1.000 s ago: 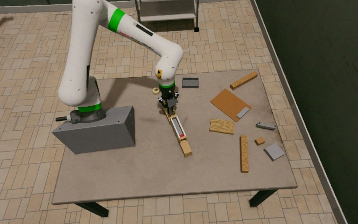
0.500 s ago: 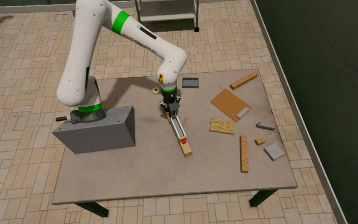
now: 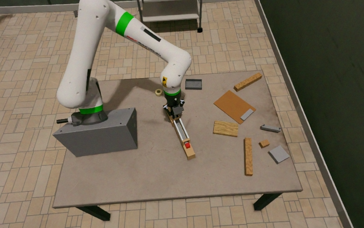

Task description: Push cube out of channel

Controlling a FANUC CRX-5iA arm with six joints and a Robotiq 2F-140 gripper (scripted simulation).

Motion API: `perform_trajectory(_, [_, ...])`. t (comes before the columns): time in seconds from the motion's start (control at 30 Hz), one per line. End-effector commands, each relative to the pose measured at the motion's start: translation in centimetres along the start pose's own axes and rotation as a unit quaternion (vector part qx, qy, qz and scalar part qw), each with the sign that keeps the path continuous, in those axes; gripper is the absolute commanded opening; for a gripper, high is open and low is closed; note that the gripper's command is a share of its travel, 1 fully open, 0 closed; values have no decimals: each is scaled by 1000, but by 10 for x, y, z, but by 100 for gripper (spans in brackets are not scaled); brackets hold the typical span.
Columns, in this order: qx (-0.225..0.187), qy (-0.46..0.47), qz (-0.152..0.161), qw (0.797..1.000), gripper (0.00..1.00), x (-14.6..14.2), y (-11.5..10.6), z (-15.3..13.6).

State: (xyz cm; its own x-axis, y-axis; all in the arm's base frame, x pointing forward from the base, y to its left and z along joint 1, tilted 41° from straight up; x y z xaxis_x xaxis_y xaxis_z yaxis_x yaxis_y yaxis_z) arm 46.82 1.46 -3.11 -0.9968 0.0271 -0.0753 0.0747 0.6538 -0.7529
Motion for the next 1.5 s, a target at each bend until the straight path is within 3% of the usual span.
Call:
perform_trajectory(0.0, [0,0,1,1000,10,0,-1,1])
perform_trajectory(1.3, [0,0,1,1000,10,0,-1,1])
perform_trajectory(1.33, [0,0,1,1000,30,0,-1,1])
perform_trajectory(1.47, [0,0,1,1000,30,0,-1,1])
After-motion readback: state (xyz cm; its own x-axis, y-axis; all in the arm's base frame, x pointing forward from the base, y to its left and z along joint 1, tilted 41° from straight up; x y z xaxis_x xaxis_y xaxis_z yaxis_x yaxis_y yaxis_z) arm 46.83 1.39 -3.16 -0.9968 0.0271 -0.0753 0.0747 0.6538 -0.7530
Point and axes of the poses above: the point where the finger pads meet when closed, its own y axis out along the fingers, its own x axis across the jaws, z = x × y, the point moved 4 cm from there along -y, back along the fingers, and after that the axes turned 7 degrees about y, right-handed, at the moved point
